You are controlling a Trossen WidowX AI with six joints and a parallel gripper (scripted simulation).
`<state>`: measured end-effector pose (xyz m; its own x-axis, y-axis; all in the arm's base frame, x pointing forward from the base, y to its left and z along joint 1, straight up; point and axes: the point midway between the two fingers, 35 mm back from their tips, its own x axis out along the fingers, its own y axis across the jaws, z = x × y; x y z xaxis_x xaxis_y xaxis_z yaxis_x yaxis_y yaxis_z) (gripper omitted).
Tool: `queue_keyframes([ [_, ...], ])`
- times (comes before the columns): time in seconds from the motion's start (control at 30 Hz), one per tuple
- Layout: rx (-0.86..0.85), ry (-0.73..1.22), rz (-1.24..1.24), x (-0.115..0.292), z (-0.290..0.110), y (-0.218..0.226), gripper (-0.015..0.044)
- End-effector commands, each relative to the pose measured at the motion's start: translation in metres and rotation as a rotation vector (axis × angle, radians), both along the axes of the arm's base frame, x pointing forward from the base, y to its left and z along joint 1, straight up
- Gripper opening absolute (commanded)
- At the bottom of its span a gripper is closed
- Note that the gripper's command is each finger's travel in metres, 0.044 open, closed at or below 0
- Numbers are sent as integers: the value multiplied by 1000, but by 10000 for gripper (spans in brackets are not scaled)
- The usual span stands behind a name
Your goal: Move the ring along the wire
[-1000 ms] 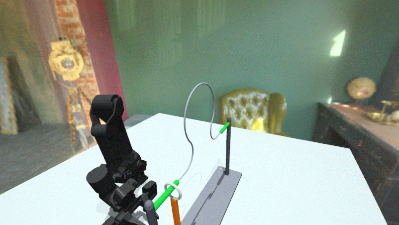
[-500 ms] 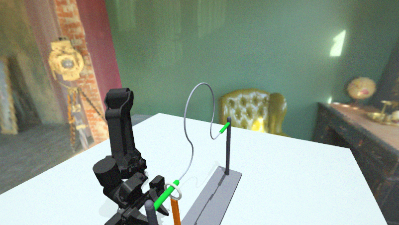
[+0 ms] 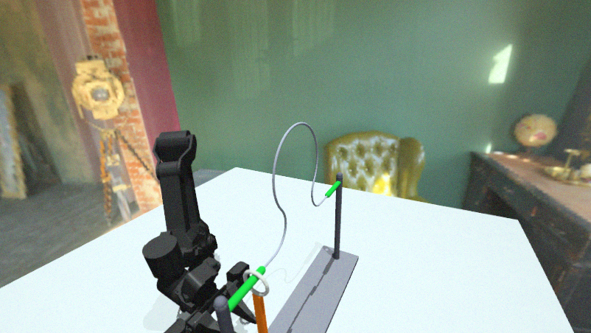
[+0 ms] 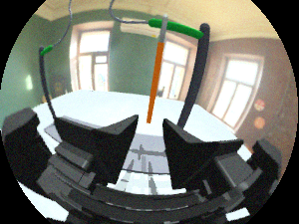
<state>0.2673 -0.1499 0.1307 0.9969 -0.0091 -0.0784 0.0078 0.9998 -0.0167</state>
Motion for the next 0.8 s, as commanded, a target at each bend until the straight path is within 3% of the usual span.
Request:
queue_keyframes([
  [0.0,0,-3,-1,8,1,-2,160],
  [0.77,0,-7,-1,43,-1,-2,160],
])
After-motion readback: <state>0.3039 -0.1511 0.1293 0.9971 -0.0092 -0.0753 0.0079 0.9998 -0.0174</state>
